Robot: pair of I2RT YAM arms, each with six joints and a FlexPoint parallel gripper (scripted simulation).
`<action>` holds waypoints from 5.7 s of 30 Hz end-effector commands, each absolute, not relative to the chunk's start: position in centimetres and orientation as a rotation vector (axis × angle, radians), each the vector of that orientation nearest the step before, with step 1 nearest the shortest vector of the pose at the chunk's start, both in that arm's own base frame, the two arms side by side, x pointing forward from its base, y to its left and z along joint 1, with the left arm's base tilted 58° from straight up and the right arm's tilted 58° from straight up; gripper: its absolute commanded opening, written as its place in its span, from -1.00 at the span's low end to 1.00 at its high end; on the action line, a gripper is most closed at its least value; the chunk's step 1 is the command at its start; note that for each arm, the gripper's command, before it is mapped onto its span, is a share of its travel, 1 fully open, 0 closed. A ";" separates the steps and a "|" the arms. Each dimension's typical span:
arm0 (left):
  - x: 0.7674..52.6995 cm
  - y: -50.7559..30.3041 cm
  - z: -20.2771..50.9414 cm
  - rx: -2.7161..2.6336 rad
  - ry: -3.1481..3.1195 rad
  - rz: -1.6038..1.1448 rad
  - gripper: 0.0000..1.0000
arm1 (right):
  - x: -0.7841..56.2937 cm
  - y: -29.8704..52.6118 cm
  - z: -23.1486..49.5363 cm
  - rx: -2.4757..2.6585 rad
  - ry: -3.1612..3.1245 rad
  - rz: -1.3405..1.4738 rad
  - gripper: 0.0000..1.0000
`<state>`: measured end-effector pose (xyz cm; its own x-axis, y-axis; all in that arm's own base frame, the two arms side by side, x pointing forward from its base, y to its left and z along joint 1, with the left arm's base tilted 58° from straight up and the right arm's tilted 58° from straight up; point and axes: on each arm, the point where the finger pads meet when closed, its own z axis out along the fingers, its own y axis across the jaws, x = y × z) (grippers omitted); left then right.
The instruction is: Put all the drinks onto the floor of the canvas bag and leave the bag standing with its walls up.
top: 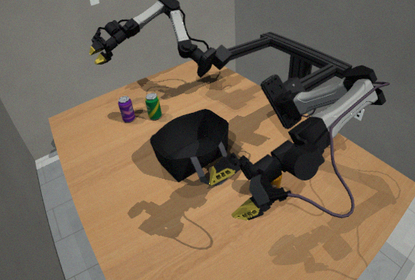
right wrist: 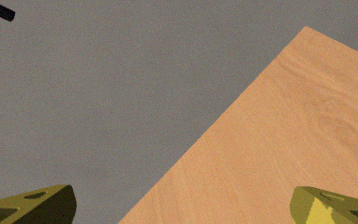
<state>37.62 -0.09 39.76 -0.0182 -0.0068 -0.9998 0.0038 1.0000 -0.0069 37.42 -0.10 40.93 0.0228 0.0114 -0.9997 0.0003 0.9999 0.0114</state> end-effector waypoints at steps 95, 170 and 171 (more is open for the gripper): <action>20.7 -15.3 14.8 1.923 2.202 1.263 1.00 | 38.2 0.6 25.8 -0.166 1.823 -0.480 0.68; 20.7 -15.3 14.8 1.923 2.202 1.263 1.00 | 31.4 -5.1 4.4 -0.746 2.081 -1.077 0.68; 20.7 -15.3 14.8 1.923 2.202 1.263 1.00 | 31.4 -5.1 4.4 -0.746 2.081 -1.077 0.68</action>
<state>21.07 -14.35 14.22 -0.2726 0.7980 0.5374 0.8561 -0.0537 0.5140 30.68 -5.55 3.86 -0.6502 -0.7109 -0.2679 -0.1928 0.4955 -0.8469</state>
